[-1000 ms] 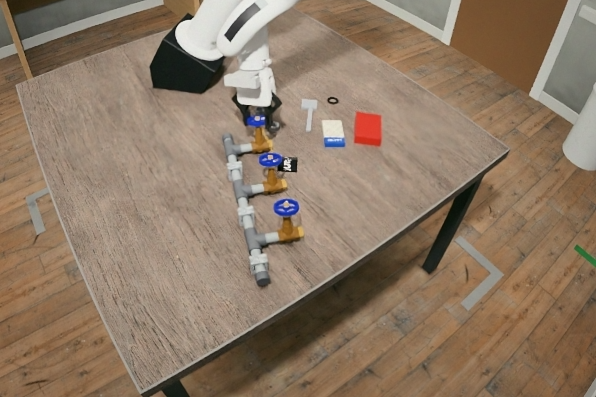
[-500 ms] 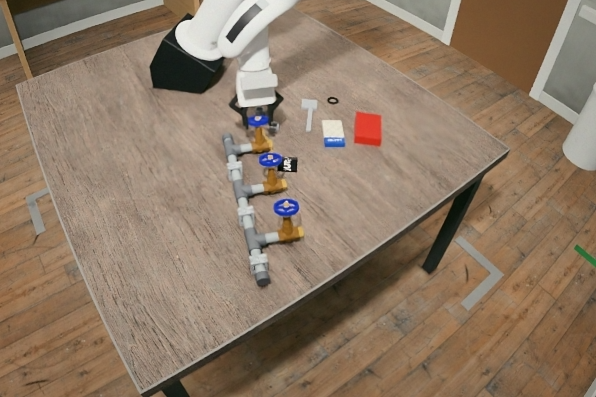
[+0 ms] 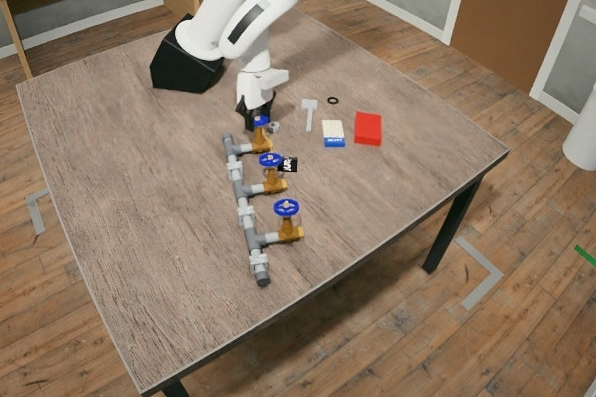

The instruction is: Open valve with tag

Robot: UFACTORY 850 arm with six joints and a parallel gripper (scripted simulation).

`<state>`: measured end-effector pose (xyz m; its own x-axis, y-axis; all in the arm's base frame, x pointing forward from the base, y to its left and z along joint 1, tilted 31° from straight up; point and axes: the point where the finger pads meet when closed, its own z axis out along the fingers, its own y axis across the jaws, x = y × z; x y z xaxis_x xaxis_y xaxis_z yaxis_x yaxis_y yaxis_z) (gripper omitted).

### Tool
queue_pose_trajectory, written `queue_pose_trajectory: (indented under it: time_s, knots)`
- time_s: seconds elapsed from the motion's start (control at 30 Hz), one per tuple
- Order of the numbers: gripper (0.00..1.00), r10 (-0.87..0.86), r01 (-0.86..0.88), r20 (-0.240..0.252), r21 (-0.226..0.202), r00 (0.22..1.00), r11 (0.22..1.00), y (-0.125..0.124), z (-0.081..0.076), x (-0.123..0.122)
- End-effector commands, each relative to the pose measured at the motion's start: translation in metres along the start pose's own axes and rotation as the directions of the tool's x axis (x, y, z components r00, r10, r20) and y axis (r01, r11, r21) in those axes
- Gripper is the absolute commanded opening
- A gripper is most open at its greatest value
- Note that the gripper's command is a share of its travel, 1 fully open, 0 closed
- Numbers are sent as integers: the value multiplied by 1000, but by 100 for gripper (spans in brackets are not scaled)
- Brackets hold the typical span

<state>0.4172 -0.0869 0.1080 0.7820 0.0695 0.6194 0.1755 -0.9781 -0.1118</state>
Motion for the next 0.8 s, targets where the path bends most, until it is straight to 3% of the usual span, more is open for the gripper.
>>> queue_pose_trajectory:
  time_s: [0.0,0.33,0.4,0.43,0.77]
  knots:
    - [0,-275,275,-11,-27,961,961,0,0,0]
    - [0,-661,661,5,-24,751,750,0,0,0]
    - [0,-661,661,5,-24,751,750,0,0,0]
    - [0,-752,751,7,-29,660,659,0,0,0]
    - [0,-941,940,25,-62,338,336,0,0,0]
